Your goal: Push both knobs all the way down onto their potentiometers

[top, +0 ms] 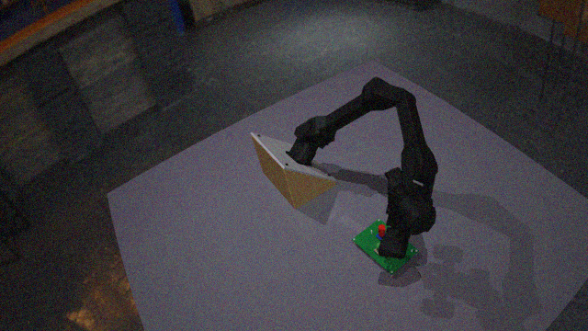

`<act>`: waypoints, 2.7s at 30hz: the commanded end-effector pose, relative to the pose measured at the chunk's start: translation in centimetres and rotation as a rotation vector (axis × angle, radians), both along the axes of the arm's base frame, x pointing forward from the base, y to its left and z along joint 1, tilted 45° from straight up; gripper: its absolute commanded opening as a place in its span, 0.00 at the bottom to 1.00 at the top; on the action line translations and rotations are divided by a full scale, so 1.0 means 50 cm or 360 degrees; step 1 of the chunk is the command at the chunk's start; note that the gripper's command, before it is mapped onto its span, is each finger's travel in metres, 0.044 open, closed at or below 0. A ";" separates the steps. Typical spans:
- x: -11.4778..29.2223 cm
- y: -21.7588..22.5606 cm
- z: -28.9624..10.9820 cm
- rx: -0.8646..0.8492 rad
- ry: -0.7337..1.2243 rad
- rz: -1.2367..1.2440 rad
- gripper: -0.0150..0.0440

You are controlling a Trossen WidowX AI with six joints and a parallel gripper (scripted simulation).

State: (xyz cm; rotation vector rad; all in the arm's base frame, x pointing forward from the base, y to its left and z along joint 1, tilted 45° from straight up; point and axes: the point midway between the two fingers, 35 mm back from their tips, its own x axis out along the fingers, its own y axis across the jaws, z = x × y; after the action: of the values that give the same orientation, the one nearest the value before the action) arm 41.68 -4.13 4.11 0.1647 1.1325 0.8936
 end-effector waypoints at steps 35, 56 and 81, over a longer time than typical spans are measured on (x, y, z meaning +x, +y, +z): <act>0.009 0.030 -0.020 0.0007 -0.0005 0.0033 0.25; 0.009 0.035 -0.025 0.0007 -0.0005 0.0033 0.25; 0.010 0.036 -0.026 0.0007 -0.0005 0.0033 0.25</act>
State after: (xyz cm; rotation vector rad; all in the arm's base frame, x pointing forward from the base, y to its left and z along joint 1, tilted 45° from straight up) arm 41.70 -3.79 3.67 0.1687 1.1319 0.8848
